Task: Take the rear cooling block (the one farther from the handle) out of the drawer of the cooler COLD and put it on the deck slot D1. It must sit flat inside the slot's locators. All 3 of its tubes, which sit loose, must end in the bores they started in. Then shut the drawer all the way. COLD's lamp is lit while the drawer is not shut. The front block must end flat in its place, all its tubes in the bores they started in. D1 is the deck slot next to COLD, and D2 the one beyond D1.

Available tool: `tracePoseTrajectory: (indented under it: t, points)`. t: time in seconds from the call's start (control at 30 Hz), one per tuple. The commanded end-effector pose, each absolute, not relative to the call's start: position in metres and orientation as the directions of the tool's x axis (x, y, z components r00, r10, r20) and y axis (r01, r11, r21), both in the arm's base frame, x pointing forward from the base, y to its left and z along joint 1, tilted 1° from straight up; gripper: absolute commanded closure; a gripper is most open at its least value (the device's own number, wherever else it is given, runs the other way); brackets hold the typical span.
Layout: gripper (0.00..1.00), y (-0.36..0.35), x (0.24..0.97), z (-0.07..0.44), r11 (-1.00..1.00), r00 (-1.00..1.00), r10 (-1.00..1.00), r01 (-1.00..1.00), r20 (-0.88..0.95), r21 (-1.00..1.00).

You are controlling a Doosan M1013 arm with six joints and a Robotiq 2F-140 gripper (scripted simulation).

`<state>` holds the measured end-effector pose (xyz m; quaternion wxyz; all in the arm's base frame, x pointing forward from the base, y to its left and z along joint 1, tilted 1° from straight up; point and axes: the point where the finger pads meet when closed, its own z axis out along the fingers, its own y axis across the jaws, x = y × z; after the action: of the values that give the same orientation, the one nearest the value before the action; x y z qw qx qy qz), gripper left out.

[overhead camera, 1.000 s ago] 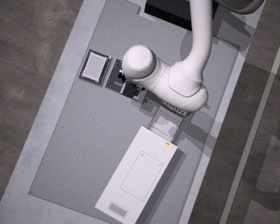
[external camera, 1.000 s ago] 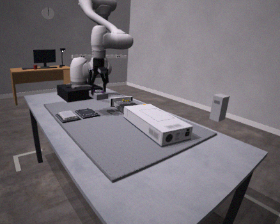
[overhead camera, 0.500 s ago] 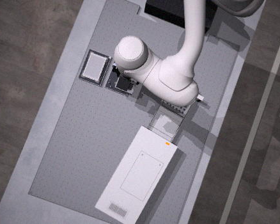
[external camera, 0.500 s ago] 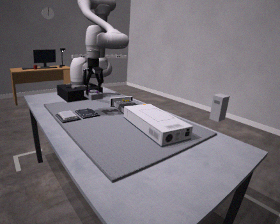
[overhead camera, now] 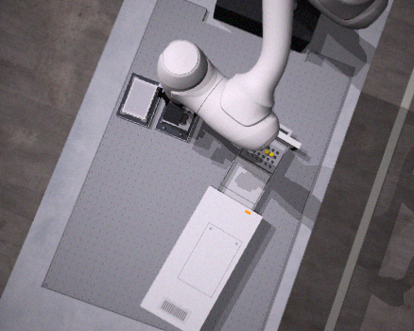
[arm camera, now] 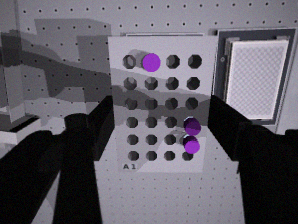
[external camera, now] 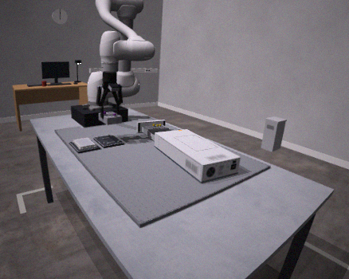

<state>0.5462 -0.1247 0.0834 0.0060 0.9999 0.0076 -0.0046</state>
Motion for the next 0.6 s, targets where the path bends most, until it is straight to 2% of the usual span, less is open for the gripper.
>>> tracePoseTrajectory:
  t: [0.0, 0.57]
  points:
    - [0.90, -0.1382, 0.5415, 0.0856, -1.000, 1.000, 0.016, 0.016, -0.003, 0.014]
    - [0.90, -0.1371, 0.5430, 0.0855, -1.000, 1.000, 0.013, 0.013, -0.005, 0.013]
